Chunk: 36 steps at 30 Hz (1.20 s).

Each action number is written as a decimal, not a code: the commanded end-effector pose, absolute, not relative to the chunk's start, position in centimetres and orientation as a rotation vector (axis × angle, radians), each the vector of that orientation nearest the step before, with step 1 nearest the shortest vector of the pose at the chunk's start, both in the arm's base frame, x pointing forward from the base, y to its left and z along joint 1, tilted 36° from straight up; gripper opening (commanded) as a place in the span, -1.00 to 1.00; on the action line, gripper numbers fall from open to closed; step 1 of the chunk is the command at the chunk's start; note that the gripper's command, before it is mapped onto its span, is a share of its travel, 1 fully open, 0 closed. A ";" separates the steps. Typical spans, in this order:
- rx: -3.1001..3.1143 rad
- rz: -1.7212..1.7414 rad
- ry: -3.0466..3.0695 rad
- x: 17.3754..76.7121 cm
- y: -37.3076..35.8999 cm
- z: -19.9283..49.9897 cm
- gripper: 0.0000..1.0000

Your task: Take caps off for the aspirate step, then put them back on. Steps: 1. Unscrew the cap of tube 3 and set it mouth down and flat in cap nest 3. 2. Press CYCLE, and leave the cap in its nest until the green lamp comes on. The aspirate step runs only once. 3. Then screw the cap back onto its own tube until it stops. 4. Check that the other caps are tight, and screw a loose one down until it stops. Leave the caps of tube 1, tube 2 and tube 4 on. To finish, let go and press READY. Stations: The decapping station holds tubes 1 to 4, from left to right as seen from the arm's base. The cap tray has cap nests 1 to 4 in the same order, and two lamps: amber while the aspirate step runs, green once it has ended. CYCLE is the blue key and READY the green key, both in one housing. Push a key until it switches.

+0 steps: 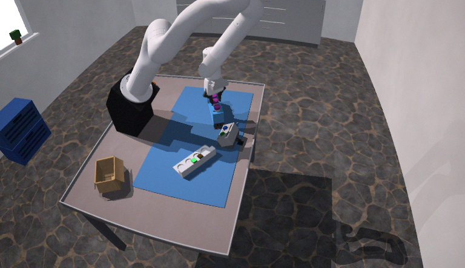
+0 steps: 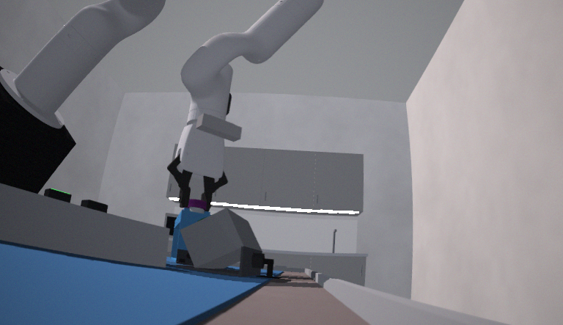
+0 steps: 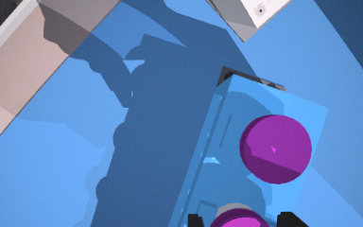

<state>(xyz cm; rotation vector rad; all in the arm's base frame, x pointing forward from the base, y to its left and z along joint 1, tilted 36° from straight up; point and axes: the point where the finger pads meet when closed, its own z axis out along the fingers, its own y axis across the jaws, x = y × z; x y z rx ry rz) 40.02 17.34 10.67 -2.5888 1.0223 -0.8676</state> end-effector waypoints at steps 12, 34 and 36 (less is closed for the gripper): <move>-2.651 -0.889 0.965 40.0 17.4 10.7 -1.00; -2.268 -0.772 1.494 40.1 17.4 10.7 -1.00; -2.206 -0.752 1.561 40.1 17.4 10.7 -1.00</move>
